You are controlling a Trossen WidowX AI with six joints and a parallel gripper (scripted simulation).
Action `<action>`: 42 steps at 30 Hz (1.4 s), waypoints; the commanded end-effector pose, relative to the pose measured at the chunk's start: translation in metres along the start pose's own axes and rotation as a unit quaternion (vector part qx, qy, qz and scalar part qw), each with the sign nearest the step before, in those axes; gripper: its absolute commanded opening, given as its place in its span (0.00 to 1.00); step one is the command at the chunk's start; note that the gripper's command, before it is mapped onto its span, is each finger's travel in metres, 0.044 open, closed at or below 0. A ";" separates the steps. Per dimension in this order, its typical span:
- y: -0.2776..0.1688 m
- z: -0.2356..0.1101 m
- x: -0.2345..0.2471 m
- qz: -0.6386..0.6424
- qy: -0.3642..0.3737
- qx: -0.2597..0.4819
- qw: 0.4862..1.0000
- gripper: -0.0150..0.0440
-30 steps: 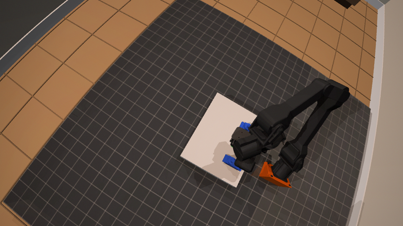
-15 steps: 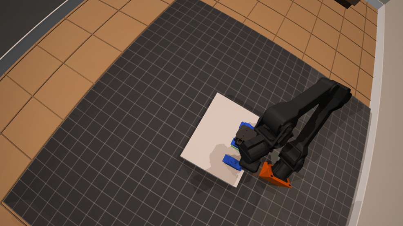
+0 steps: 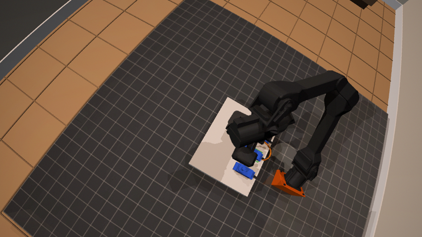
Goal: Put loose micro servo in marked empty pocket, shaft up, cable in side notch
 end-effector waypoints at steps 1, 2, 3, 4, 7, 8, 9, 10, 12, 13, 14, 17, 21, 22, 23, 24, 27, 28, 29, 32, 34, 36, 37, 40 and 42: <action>0.024 -0.013 -0.006 -0.007 -0.001 -0.005 1.000 1.00; 0.024 -0.013 -0.006 -0.007 -0.001 -0.005 1.000 1.00; 0.024 -0.013 -0.006 -0.007 -0.001 -0.005 1.000 1.00; 0.024 -0.013 -0.006 -0.007 -0.001 -0.005 1.000 1.00; 0.022 -0.016 -0.007 -0.007 0.002 -0.012 1.000 1.00; 0.020 -0.020 -0.007 -0.007 0.005 -0.018 1.000 1.00; 0.018 -0.025 -0.008 -0.007 0.009 -0.025 1.000 1.00; 0.014 -0.030 -0.008 -0.007 0.013 -0.034 0.999 1.00; 0.006 -0.043 -0.011 -0.008 0.025 -0.057 0.998 1.00; 0.003 -0.047 -0.011 -0.008 0.029 -0.064 0.997 1.00; 0.002 -0.049 -0.012 -0.008 0.031 -0.067 0.997 1.00; 0.002 -0.049 -0.012 -0.008 0.031 -0.067 0.997 1.00; 0.002 -0.049 -0.012 -0.008 0.031 -0.067 0.997 1.00; 0.002 -0.049 -0.012 -0.008 0.031 -0.067 0.997 1.00; 0.002 -0.049 -0.012 -0.008 0.031 -0.067 0.997 1.00; 0.002 -0.049 -0.012 -0.008 0.031 -0.067 0.997 1.00; 0.002 -0.049 -0.012 -0.008 0.031 -0.067 0.997 1.00; 0.002 -0.049 -0.012 -0.008 0.031 -0.067 0.997 1.00; 0.002 -0.049 -0.012 -0.008 0.031 -0.067 0.997 1.00; 0.002 -0.049 -0.012 -0.008 0.031 -0.067 0.997 1.00; 0.002 -0.049 -0.012 -0.008 0.031 -0.067 0.997 1.00; 0.002 -0.049 -0.012 -0.008 0.031 -0.067 0.997 1.00; 0.002 -0.049 -0.012 -0.008 0.031 -0.067 0.997 1.00; 0.002 -0.049 -0.012 -0.008 0.031 -0.067 0.997 1.00; 0.002 -0.049 -0.012 -0.008 0.031 -0.067 0.997 1.00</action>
Point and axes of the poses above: the point midway between the two fingers, 35 mm back from their tips, its own z axis out along the fingers, its own x axis across the jaws, y = z × x, the point moved 10 cm from there along -z, back along the fingers, and after that the axes turned 11 degrees about -z, right-handed, at the moved point
